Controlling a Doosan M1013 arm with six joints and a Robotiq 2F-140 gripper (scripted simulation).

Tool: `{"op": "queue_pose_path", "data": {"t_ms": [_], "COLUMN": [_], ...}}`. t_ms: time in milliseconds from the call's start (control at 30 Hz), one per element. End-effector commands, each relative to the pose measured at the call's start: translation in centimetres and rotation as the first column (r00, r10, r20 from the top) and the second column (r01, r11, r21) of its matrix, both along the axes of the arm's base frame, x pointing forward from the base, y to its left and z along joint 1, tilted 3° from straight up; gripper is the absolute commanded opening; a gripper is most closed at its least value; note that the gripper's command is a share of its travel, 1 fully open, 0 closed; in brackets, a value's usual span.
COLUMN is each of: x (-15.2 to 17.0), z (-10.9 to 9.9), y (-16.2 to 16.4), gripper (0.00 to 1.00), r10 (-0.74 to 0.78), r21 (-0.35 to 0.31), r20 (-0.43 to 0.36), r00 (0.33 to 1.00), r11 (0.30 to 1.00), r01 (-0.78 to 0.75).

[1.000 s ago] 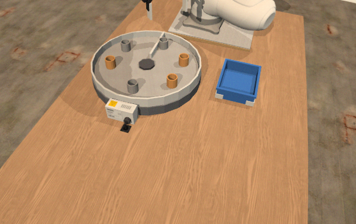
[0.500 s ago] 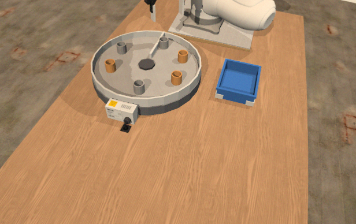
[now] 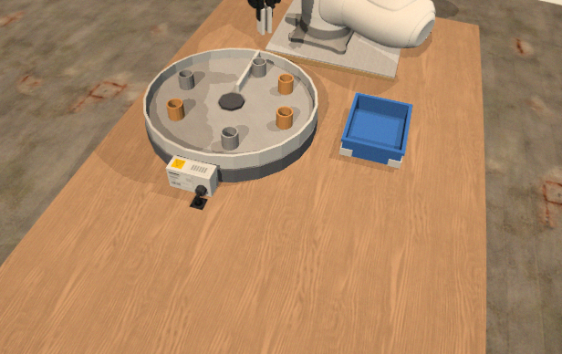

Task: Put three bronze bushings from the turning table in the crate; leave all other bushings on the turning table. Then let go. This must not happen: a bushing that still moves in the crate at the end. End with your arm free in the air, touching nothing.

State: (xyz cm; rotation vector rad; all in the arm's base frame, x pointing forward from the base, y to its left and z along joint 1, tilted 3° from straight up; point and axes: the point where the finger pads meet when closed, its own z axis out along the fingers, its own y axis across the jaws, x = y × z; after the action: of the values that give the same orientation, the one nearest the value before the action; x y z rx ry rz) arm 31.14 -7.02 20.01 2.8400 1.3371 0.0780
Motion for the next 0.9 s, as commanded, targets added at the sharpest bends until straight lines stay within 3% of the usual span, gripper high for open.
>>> {"op": "queue_pose_path", "data": {"t_ms": [0,867], "x": [0.0,0.0], "z": [0.0,0.0], "y": [0.0,0.0], "gripper": [0.07,0.1], "r10": [0.0,0.0], "r21": [0.0,0.0], "r20": [0.0,0.0], "r00": [1.0,1.0], "r11": [1.0,1.0], "r01": [0.0,0.0]}}
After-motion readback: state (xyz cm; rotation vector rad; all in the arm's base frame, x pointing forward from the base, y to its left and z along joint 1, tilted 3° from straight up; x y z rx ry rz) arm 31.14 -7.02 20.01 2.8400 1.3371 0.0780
